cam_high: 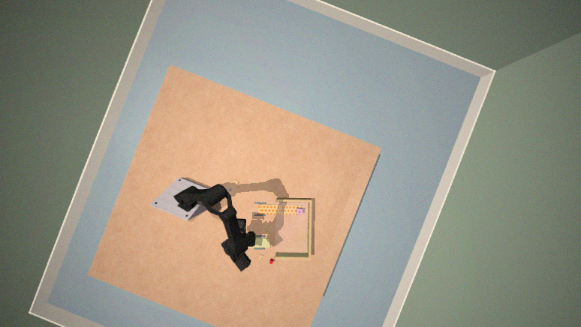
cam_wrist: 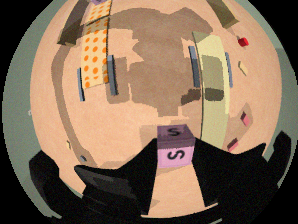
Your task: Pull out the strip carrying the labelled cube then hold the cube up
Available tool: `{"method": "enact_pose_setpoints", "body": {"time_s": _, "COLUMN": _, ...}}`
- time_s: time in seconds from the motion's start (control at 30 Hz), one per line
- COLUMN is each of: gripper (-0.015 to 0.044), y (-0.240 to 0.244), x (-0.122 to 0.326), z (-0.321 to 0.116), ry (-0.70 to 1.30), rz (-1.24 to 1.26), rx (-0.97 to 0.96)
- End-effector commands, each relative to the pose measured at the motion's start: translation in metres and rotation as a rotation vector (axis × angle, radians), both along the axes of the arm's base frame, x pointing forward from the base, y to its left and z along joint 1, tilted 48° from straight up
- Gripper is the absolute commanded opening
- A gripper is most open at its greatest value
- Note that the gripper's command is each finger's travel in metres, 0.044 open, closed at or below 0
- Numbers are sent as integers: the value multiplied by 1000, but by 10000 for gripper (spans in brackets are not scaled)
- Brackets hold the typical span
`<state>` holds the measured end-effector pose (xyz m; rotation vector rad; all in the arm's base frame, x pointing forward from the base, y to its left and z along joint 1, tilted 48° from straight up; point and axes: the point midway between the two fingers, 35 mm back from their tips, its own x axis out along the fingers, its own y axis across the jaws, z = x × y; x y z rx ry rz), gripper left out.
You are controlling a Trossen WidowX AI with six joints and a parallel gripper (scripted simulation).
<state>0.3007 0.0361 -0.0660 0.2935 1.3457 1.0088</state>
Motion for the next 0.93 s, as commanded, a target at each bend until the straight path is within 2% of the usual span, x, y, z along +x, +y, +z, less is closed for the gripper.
{"method": "enact_pose_setpoints", "body": {"time_s": 0.0, "gripper": 0, "y": -5, "x": -3, "z": 4, "ry": -10, "rz": -1, "rx": -4}}
{"method": "enact_pose_setpoints", "body": {"time_s": 0.2, "gripper": 0, "y": -29, "x": -1, "z": 25, "ry": -10, "rz": -1, "rx": -5}}
{"method": "enact_pose_setpoints", "body": {"time_s": 0.9, "gripper": 0, "y": -29, "x": -1, "z": 25, "ry": -10, "rz": -1, "rx": -5}}
